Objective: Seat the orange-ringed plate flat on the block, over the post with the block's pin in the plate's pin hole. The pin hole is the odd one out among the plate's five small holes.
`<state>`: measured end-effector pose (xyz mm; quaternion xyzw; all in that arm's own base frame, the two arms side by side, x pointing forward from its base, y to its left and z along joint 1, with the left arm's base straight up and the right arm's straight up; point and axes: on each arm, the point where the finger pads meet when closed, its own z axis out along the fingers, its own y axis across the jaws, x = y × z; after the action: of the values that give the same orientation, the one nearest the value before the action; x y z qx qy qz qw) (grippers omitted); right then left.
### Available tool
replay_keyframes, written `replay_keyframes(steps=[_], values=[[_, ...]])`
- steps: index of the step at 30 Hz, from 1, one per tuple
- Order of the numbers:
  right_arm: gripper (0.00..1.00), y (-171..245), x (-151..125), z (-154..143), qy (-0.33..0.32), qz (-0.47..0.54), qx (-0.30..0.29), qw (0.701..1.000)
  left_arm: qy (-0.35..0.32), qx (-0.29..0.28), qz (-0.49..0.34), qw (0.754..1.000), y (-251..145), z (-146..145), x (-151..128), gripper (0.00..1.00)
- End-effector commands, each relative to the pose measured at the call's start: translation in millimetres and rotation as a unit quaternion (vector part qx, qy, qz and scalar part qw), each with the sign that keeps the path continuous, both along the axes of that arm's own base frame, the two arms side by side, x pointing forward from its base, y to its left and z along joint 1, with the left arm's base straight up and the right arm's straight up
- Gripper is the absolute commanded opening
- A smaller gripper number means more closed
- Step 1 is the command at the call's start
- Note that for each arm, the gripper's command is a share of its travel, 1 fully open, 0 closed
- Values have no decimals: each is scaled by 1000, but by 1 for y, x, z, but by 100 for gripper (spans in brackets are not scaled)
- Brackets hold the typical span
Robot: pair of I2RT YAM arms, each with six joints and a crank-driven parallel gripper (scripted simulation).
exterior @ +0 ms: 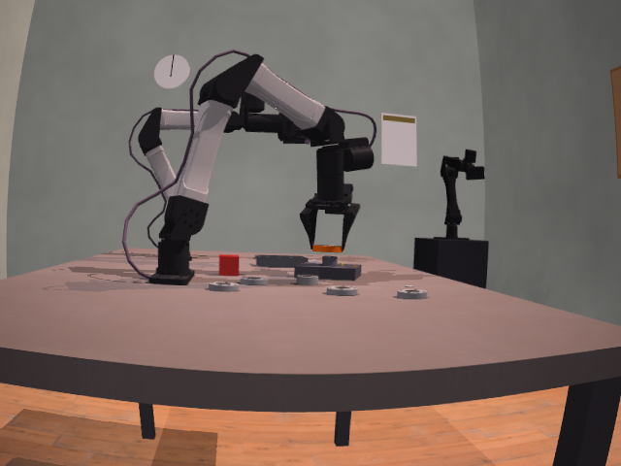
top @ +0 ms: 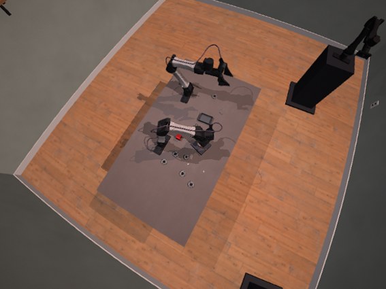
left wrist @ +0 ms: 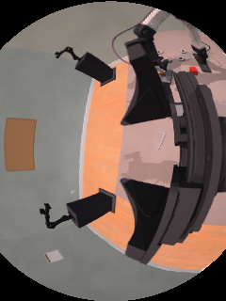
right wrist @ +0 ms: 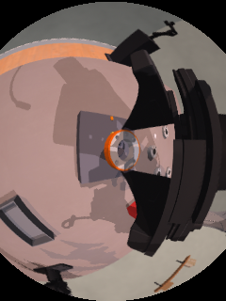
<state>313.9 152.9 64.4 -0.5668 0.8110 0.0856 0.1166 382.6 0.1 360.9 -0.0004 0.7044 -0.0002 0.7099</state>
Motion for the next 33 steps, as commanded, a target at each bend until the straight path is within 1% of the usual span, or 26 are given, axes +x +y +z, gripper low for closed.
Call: replay_keyframes(steps=[1, 3, 4, 7, 8, 11, 12, 14, 16, 19, 20, 23, 25, 26, 29, 30, 31, 33], values=[[0, 2, 9, 9, -7, 34, 19, 999, -5, -1, 0, 1000, -2, 2, 3, 100], [0, 5, 9, 10, -9, 37, 20, 999, -5, -1, 0, 1000, -2, 2, 3, 100], [0, 0, 11, 2, 1, 31, 16, 999, -5, -1, 0, 1000, -2, 2, 3, 100], [0, 3, 19, 18, -30, 16, 26, 999, -5, -1, 0, 1000, -2, 2, 3, 100], [0, 1, 20, 14, -25, 3, 22, 999, -5, -1, 0, 1000, -2, 2, 3, 100], [0, 5, 16, 12, -22, 10, 21, 999, -5, -1, 0, 1000, -2, 2, 3, 100], [0, -2, 6, -5, -4, 9, 3, 1000, -5, -1, 0, 1000, -2, 2, 3, 100], [0, 1, 6, -9, -1, 14, 4, 1000, -5, -1, 0, 1000, -2, 2, 3, 100], [0, 4, 10, 5, -26, 19, 10, 999, -5, -1, 0, 1000, -2, 2, 3, 100], [0, 8, 10, 8, -24, 18, 18, 999, -5, -1, 0, 1000, -2, 2, 3, 100], [0, -2, 9, -4, -15, 14, 8, 1000, -5, -1, 0, 1000, -2, 2, 3, 100], [0, -1, 8, -15, -5, 21, 5, 1000, -5, -1, 0, 1000, -2, 2, 3, 100], [0, -1, 8, -8, -18, 22, 5, 1000, -5, -1, 0, 1000, -2, 2, 3, 100], [0, 4, 14, 4, -29, 20, 17, 999, -5, -1, 0, 1000, -2, 2, 3, 100], [0, 5, 14, -6, -15, 18, 11, 1000, -5, -1, 0, 1000, -2, 2, 3, 100], [0, 6, 15, 3, -29, 21, 17, 999, -5, -1, 0, 1000, -2, 2, 3, 100], [0, 7, 16, 6, -33, 22, 18, 999, -5, -1, 0, 1000, -2, 2, 3, 100], [0, 8, 17, 4, -31, 21, 18, 999, -5, -1, 0, 1000, -2, 2, 3, 100]])
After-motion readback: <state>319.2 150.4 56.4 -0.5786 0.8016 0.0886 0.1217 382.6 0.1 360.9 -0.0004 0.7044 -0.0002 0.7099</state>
